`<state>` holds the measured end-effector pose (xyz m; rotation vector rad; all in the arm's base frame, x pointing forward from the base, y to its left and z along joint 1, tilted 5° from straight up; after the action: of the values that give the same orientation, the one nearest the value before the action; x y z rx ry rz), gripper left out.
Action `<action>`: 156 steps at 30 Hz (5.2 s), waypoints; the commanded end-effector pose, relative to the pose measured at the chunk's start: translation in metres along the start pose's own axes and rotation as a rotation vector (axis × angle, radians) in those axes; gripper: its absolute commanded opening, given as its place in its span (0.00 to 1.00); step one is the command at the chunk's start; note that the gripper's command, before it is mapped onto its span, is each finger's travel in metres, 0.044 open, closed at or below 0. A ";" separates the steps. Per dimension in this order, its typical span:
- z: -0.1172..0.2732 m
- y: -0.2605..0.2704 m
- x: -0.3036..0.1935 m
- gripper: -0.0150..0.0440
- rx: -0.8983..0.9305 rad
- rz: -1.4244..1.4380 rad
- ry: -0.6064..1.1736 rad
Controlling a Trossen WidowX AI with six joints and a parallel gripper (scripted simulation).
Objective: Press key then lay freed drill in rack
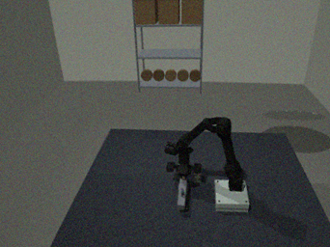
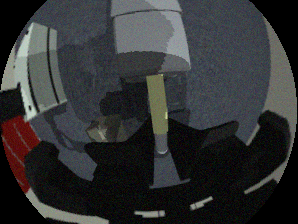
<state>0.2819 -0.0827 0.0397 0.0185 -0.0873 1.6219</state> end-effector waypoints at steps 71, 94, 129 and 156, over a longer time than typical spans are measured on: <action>0.015 0.002 -0.068 0.25 0.001 -0.002 0.006; 0.028 0.002 -0.066 0.25 0.001 -0.002 0.006; 0.048 0.002 -0.064 0.25 0.001 -0.002 0.006; 0.045 0.038 -0.071 0.25 0.005 -0.002 0.007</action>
<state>0.2517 -0.1575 0.0795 0.0189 -0.0816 1.6165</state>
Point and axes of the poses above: the point midway between the two fingers, 35 mm back from their tips, its own z axis back along the fingers, its own y axis across the jaws, x = y × z, the point moved 5 cm from there along z, back along the fingers
